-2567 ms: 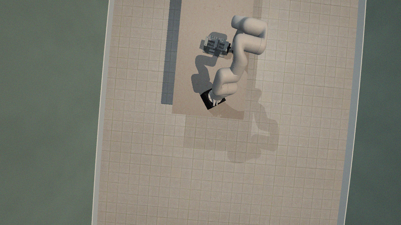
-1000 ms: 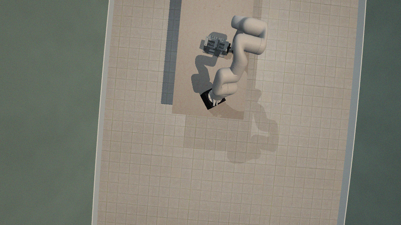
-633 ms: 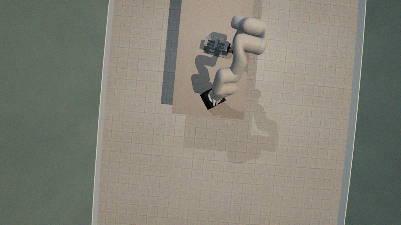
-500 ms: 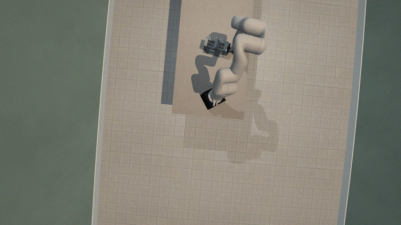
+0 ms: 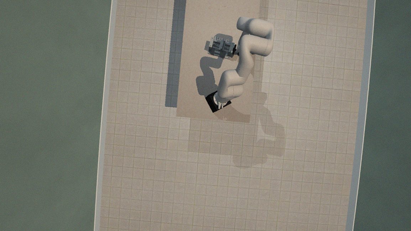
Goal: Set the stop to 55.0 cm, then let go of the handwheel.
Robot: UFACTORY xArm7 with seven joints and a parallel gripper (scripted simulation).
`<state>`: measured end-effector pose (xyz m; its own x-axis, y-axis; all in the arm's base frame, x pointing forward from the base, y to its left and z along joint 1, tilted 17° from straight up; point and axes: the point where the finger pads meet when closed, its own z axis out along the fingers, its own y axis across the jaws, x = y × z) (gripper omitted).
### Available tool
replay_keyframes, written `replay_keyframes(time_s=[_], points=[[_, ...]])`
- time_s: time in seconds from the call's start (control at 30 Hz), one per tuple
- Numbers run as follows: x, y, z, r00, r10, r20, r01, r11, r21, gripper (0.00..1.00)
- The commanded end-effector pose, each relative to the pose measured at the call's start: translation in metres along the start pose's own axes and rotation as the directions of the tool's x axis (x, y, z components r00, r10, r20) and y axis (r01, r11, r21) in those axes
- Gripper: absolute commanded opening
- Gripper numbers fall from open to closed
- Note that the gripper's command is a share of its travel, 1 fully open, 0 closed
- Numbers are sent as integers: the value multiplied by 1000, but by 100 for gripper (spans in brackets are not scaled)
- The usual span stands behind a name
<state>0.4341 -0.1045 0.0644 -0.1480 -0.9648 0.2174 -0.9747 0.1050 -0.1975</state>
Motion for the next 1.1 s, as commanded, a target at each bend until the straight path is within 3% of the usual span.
replay_keyframes(time_s=[0.0, 1.07], points=[[0, 0, 0, 1000, 0, 1, 0, 1000, 3, 6], [0, 18, 1, 1000, 0, 1, 0, 1000, 3, 6]])
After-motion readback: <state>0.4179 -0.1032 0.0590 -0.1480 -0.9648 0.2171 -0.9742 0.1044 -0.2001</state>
